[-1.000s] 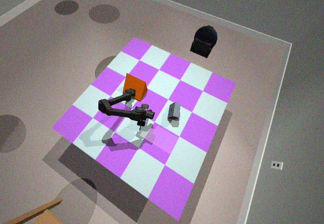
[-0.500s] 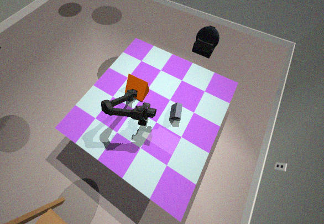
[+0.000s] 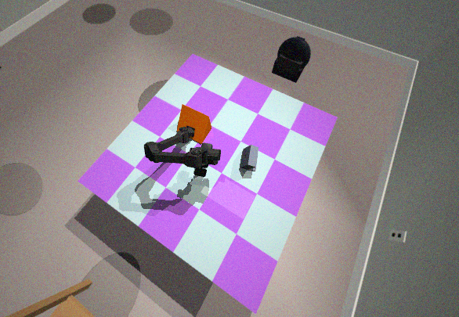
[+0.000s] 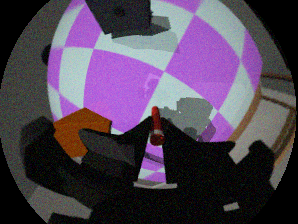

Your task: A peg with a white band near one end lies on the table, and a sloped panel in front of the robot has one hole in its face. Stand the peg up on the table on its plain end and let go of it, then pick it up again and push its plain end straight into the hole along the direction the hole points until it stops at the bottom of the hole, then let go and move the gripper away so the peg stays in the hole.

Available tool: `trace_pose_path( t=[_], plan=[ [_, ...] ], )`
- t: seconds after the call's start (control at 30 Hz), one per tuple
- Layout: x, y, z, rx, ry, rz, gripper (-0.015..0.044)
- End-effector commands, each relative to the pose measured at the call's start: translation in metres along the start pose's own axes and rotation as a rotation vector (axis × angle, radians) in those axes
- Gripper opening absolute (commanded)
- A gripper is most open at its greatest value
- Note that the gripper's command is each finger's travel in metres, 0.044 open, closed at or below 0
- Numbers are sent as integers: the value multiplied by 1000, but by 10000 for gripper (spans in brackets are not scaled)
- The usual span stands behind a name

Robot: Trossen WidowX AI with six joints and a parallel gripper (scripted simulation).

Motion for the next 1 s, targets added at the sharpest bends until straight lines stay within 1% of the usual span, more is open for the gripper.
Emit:
trace_pose_path(
  t=[0.0,0.97],
  plan=[
    [-1,3,-2,-13,-16,-9,0],
    [-15,26,-14,-95,-154,-70,0]
  ],
)
Point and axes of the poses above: the point midway between the two fingers, 35 mm back from their tips, its own x axis back along the fingers, its own y axis across the jaws, z = x × y, the point moved 3 cm from there along x, back along the fingers, and after that the axes turned 1 degree about -x, right-handed, at the moved point
